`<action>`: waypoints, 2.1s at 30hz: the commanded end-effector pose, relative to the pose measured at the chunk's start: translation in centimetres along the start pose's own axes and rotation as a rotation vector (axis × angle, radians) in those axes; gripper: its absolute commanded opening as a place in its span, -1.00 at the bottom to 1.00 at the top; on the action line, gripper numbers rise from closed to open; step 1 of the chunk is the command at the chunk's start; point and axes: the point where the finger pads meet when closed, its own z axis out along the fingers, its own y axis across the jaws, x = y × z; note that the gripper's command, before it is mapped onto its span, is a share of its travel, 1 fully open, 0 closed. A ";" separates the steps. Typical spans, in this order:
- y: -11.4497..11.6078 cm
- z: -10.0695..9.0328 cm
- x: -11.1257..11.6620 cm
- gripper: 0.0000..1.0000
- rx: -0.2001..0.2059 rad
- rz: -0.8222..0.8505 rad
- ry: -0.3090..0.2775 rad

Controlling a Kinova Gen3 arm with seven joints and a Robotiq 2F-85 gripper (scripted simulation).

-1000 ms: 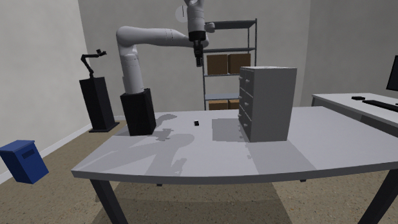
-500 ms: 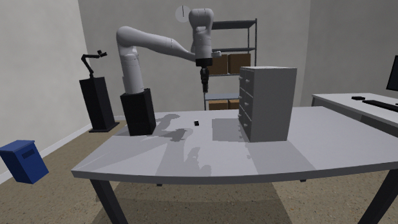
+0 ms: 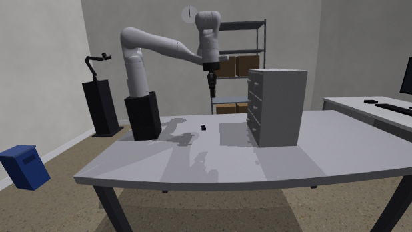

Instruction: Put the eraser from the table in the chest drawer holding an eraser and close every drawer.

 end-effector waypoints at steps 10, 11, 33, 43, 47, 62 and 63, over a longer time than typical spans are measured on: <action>0.0 0.7 0.5 1.00 -0.001 0.002 0.079; 0.0 0.9 0.6 1.00 -0.001 0.002 0.092; 0.0 4.2 3.2 1.00 -0.001 0.002 0.433; 0.0 5.5 4.2 1.00 -0.001 0.001 0.574; 0.0 6.2 4.7 1.00 -0.001 0.001 0.640; 0.0 8.0 6.1 1.00 -0.002 0.001 0.831; 0.0 8.2 6.2 1.00 -0.001 0.001 0.843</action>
